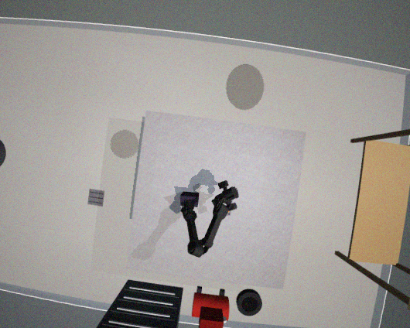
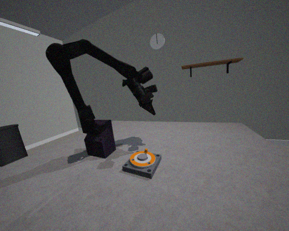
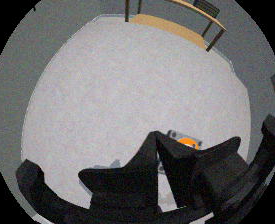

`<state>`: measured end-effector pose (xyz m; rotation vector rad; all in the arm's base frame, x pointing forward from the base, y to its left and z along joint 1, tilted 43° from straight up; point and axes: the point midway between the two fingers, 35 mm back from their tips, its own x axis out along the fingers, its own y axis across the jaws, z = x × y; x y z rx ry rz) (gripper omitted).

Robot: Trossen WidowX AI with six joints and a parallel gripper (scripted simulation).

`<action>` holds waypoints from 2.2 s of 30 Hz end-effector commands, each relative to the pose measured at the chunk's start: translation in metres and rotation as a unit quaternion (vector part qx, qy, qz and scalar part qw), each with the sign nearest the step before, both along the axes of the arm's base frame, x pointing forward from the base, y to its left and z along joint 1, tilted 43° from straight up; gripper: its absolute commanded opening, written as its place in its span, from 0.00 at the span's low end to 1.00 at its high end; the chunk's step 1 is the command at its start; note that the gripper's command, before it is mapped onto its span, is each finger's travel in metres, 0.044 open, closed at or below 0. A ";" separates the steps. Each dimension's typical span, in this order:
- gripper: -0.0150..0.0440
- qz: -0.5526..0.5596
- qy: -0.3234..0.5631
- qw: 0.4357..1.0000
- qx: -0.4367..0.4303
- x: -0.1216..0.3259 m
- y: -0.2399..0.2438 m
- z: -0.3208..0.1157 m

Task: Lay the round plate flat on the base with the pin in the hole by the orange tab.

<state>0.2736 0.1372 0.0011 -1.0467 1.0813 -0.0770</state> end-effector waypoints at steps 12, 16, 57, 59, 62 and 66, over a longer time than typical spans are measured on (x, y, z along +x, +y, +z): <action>0.25 -0.365 0.021 0.930 0.032 0.012 -0.130 -0.008; 0.25 -0.365 0.021 0.930 0.032 0.012 -0.129 -0.008; 0.25 -0.365 0.022 0.930 0.030 -0.015 -0.161 -0.047; 0.25 -0.365 0.022 0.930 0.030 -0.017 -0.161 -0.047; 0.25 -0.365 0.022 0.930 0.030 -0.020 -0.162 -0.047; 0.25 -0.365 0.022 0.930 0.030 -0.024 -0.162 -0.046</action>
